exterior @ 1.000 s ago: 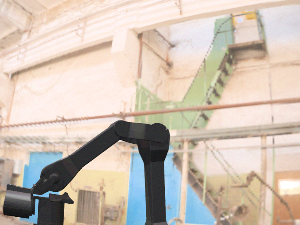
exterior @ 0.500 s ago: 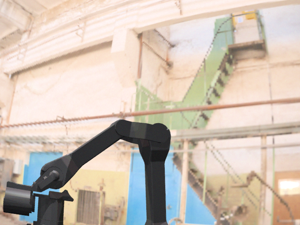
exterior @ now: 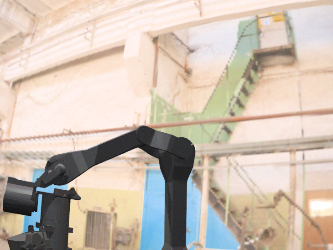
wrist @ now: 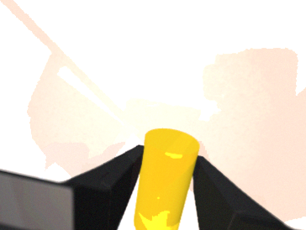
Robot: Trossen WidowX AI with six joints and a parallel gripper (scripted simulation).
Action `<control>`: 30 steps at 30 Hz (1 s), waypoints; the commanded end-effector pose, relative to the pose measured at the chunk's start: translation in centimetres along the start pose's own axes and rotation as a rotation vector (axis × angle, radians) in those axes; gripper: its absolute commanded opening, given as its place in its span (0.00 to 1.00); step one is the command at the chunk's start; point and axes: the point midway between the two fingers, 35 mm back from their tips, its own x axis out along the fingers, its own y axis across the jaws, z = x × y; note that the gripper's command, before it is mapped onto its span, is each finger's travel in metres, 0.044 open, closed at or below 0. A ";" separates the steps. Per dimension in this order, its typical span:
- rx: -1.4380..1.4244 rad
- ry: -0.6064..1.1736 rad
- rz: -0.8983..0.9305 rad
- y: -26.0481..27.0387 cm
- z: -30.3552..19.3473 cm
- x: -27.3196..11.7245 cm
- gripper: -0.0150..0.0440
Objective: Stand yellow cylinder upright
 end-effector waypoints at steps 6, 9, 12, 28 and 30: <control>-0.022 -0.002 -0.005 0.1 -0.1 -3.3 0.43; -0.029 0.002 -0.003 0.2 -0.3 -4.3 0.43; -0.036 0.005 -0.002 0.3 -0.4 -5.2 0.43; -0.168 0.009 0.004 3.2 0.9 -5.7 0.43; -0.195 0.009 0.005 3.8 1.1 -5.8 0.43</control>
